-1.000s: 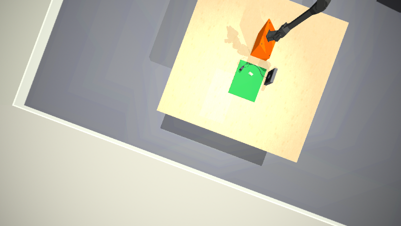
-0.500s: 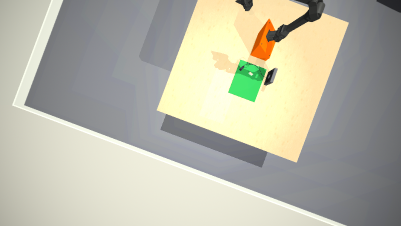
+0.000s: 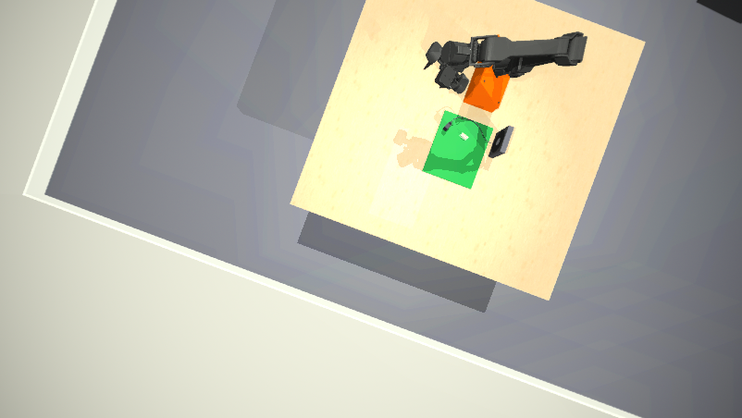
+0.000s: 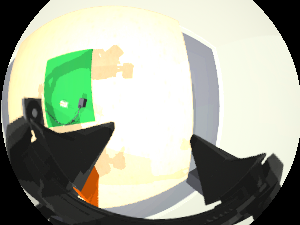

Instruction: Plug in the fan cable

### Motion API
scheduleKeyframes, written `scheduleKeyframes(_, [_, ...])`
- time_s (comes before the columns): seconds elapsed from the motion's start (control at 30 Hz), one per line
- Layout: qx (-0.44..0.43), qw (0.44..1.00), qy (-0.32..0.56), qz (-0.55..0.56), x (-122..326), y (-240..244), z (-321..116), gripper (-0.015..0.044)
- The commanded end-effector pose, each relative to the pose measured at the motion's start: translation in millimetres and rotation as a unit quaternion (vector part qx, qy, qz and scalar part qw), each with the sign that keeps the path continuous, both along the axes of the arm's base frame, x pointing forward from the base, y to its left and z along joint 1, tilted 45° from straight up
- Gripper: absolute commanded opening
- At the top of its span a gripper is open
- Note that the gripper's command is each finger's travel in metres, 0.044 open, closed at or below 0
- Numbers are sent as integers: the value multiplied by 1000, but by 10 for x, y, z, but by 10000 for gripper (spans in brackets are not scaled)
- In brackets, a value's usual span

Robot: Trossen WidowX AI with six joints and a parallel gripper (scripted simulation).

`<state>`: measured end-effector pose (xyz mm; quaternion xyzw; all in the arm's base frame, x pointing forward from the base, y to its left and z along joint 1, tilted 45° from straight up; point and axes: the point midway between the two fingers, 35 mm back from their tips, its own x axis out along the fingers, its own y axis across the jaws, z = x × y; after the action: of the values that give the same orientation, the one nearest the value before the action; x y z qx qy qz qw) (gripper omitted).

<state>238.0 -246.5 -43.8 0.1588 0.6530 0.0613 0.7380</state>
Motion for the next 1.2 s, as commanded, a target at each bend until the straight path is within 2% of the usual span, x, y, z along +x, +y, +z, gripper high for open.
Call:
scheduleKeyframes(0.0, [96, 995, 31, 3, 248, 708, 11, 440])
scheduleKeyframes(0.23, [222, 968, 121, -1, 421, 1774, 154, 440])
scheduleKeyframes(0.57, [229, 965, 129, -2, 425, 1860, 146, 440])
scheduleKeyframes(0.83, [231, 964, 129, -1, 348, 2524, -525, 440])
scheduleKeyframes(1.17, [231, 964, 129, -1, 339, 2559, -557, 440])
